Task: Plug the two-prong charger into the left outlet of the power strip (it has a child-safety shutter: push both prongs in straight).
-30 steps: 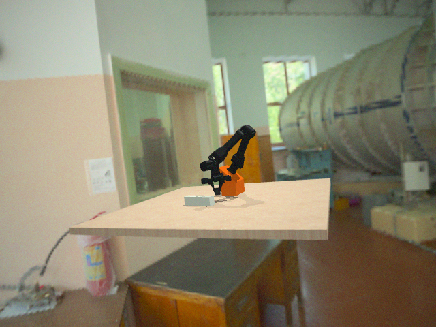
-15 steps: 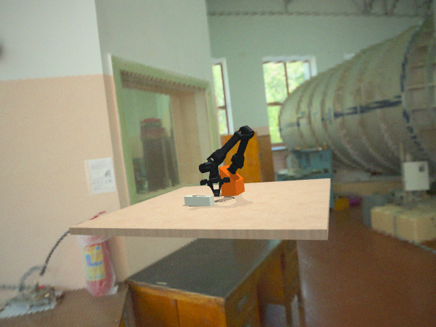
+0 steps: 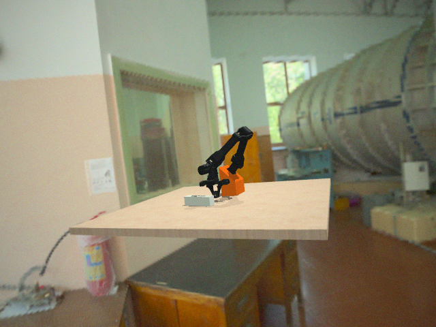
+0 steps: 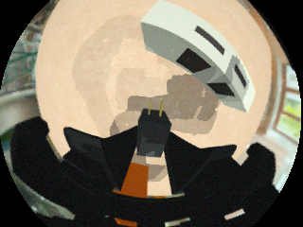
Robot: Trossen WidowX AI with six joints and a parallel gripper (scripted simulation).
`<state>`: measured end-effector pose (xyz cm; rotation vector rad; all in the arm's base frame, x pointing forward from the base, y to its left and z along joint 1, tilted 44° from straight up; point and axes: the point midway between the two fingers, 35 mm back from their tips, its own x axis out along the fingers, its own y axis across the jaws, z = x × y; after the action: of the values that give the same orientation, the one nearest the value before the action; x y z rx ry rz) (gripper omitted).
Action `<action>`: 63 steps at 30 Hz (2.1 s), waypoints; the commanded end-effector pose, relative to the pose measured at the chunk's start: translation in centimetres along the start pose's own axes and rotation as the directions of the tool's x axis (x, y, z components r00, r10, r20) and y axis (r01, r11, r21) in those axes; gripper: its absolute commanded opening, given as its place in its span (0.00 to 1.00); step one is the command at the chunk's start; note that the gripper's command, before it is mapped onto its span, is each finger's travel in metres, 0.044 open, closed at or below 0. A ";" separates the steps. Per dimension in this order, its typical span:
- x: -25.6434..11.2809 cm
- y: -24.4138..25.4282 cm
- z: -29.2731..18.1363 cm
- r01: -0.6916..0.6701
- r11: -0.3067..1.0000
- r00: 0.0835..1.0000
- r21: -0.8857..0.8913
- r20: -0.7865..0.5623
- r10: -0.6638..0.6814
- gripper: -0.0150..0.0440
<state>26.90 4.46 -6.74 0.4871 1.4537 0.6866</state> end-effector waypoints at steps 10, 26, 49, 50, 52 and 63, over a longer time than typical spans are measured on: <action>0.9 -0.5 0.1 -0.015 0.979 1.000 0.204 -0.002 0.016 0.25; 1.0 -1.1 1.2 -0.018 0.968 1.000 0.251 -0.002 0.019 0.25; 1.0 -1.9 3.4 -0.020 0.958 1.000 0.287 -0.002 0.021 0.25; 1.0 -2.0 3.5 -0.020 0.957 1.000 0.288 -0.002 0.021 0.25; 1.0 -2.0 3.7 -0.020 0.956 1.000 0.291 -0.002 0.021 0.25; 1.0 -2.3 4.8 -0.021 0.951 1.000 0.308 -0.002 0.022 0.25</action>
<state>31.52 3.95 -8.67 0.7310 1.5674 0.4849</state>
